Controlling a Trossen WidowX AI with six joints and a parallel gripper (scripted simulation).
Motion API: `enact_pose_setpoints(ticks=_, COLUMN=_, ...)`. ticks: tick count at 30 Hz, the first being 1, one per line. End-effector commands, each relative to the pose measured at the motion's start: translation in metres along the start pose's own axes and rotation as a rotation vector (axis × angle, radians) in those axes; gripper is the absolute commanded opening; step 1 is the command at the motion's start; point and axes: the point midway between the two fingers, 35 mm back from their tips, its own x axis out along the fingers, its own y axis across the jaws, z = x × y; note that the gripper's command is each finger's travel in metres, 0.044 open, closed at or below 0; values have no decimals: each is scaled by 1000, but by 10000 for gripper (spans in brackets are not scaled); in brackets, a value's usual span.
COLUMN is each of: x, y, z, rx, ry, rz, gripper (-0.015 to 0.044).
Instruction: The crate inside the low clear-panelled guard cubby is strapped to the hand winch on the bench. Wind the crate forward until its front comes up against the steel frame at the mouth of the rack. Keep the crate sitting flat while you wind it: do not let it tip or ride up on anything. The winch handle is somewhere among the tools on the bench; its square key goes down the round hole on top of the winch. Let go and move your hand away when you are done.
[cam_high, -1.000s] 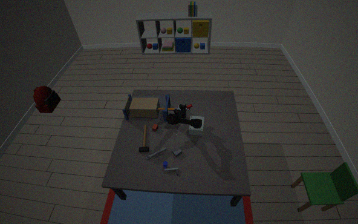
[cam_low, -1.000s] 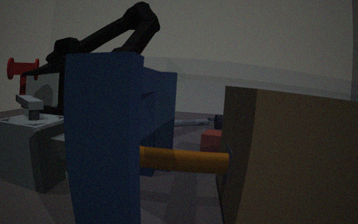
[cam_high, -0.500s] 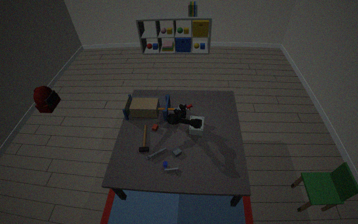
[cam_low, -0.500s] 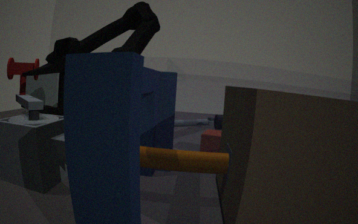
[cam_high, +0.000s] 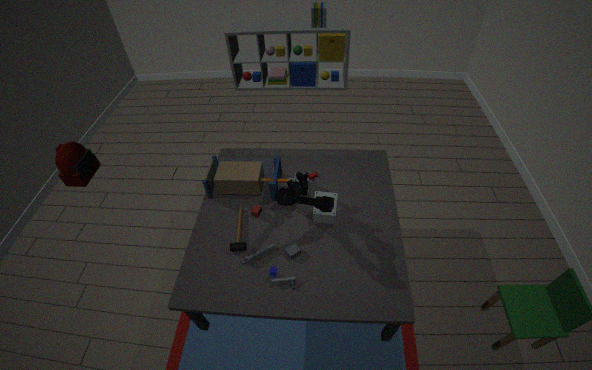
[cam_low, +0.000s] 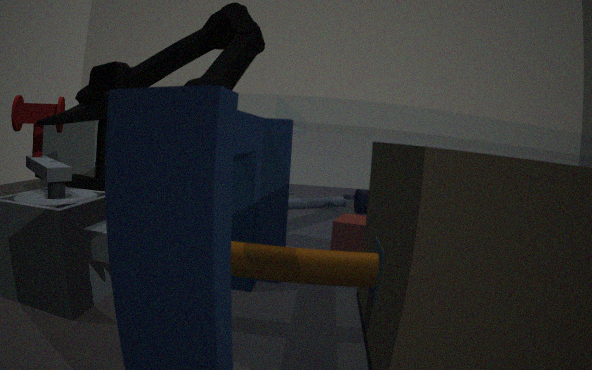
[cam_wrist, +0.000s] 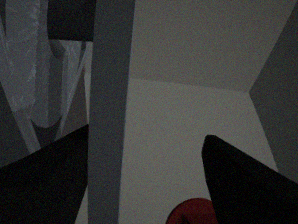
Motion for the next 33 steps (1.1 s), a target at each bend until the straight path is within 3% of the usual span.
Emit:
enact_pose_setpoints(ticks=1, x=0, y=-2, z=-1, rx=0, ry=0, rz=0, gripper=240)
enact_pose_setpoints(ticks=11, x=-6, y=-2, z=0, rx=0, ry=-4, rz=15, gripper=240)
enact_pose_setpoints(ticks=20, x=-108, y=-4, z=-2, rx=-1, ry=-2, rz=17, gripper=240)
enact_pose_setpoints(ticks=33, x=-111, y=-25, z=1, rx=-4, ry=-7, rz=22, gripper=240)
